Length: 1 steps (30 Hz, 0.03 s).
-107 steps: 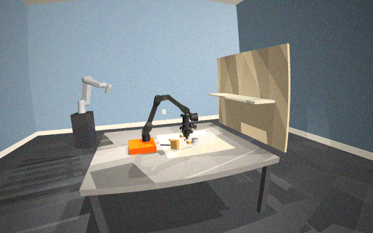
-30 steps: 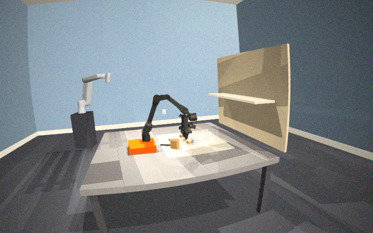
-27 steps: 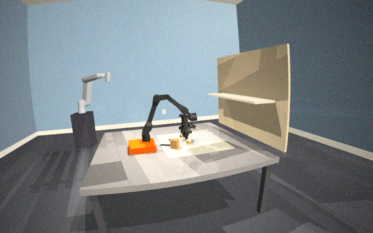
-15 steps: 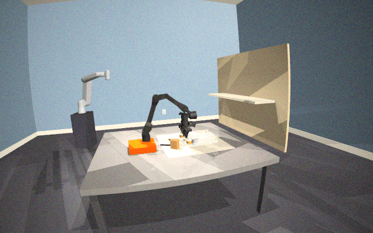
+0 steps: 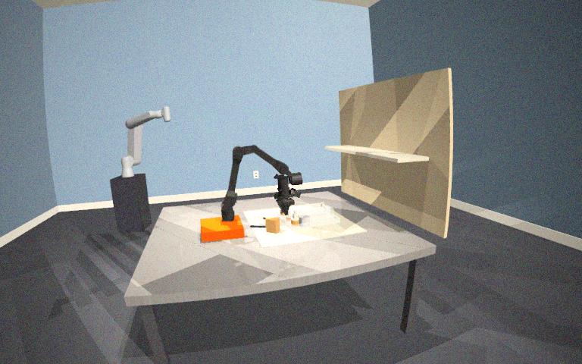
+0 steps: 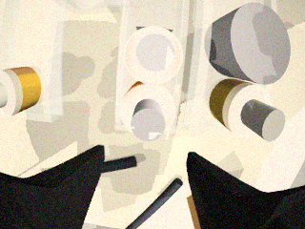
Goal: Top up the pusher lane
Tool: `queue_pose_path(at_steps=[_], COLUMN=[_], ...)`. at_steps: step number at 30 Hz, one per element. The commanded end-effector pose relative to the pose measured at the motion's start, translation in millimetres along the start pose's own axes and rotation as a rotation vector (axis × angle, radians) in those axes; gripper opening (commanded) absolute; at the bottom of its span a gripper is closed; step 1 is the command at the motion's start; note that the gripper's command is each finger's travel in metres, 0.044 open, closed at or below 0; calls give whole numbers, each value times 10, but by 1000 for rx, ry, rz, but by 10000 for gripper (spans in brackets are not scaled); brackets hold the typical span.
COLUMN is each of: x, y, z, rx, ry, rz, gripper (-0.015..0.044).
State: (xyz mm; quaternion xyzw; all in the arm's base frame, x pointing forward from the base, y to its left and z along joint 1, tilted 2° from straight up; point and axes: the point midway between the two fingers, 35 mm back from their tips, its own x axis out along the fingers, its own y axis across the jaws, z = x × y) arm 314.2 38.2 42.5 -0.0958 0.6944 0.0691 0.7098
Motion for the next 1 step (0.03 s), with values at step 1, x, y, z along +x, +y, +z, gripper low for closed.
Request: queue_pose_path(at_steps=[1], x=[14], y=[0], z=[-131], rx=[-3], ry=[5], rz=[0], gripper=[274])
